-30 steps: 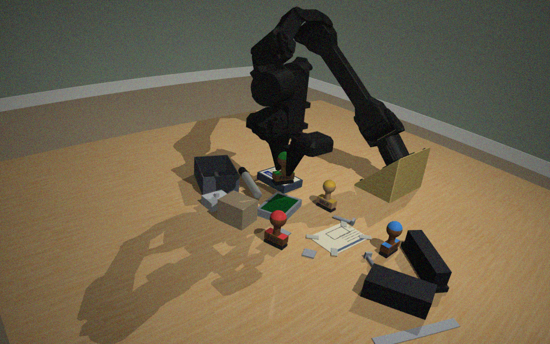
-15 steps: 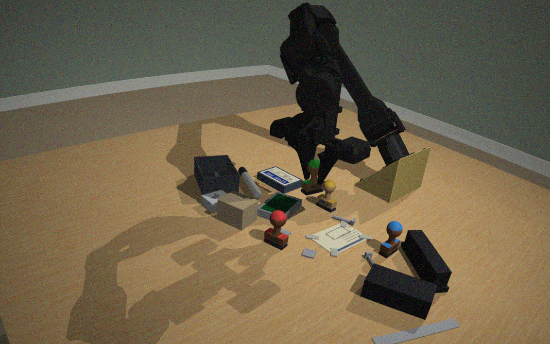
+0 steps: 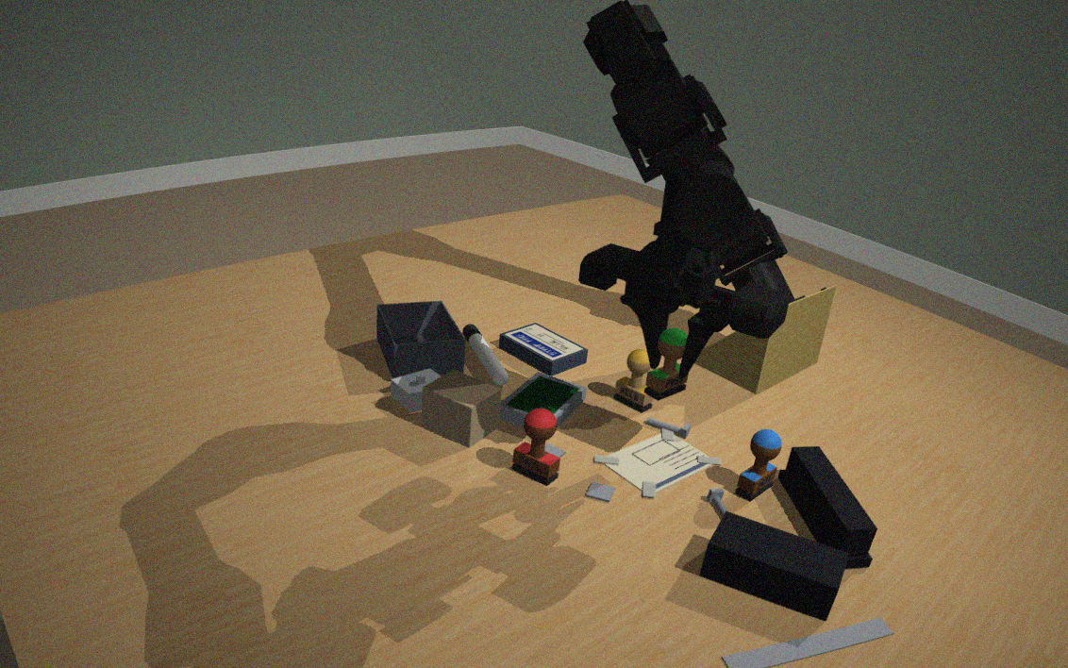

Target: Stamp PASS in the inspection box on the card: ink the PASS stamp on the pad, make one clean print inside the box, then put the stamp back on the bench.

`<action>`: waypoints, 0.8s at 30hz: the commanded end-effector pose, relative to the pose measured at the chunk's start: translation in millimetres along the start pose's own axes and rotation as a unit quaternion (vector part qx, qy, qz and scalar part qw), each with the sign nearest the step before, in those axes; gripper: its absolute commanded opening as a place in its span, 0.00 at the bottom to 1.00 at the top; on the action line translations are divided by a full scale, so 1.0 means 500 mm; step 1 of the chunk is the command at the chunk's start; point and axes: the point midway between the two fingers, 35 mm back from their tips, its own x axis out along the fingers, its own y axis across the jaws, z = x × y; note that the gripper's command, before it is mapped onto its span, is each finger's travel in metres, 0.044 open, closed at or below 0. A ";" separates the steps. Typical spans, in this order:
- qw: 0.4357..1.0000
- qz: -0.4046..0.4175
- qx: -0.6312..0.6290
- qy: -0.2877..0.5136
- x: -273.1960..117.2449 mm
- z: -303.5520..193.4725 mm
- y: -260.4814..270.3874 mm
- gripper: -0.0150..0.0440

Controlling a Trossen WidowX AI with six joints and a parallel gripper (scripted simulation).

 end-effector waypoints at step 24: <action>1.000 0.001 -0.001 0.001 0.037 0.000 0.006 0.25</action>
